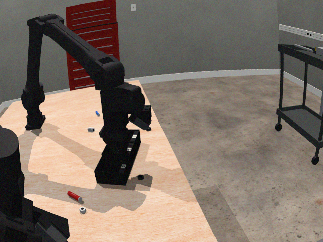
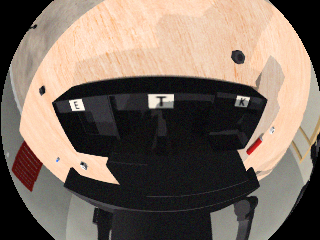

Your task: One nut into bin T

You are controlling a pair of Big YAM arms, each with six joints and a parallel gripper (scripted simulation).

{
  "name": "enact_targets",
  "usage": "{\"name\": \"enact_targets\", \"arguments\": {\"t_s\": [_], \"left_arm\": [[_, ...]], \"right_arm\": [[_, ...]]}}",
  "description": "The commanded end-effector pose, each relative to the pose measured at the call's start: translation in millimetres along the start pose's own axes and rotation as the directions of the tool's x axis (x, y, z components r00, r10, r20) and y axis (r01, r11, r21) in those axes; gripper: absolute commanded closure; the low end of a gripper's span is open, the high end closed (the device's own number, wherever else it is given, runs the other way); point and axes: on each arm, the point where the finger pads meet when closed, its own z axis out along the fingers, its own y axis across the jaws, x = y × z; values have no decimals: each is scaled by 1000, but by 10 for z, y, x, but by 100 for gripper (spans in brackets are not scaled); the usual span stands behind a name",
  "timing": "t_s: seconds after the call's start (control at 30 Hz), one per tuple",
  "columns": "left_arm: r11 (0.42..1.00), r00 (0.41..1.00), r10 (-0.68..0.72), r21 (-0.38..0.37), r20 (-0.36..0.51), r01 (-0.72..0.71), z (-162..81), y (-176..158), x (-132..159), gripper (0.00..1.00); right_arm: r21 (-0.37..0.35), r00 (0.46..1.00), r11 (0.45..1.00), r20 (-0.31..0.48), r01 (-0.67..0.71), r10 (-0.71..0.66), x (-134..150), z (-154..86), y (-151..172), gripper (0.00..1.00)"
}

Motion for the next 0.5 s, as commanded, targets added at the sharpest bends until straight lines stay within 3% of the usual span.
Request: {"name": "enact_targets", "arguments": {"t_s": [0.0, 0.47], "left_arm": [[1000, 1000, 3, 8, 12, -3, -2, 29, -32, 91], [1000, 1000, 3, 5, 7, -3, 34, 34, -28, 91]], "right_arm": [[-3, 1000, 1000, -14, -11, 11, 74, 34, -5, 0], [-3, 1000, 1000, -14, -11, 11, 74, 34, -5, 0]]}}
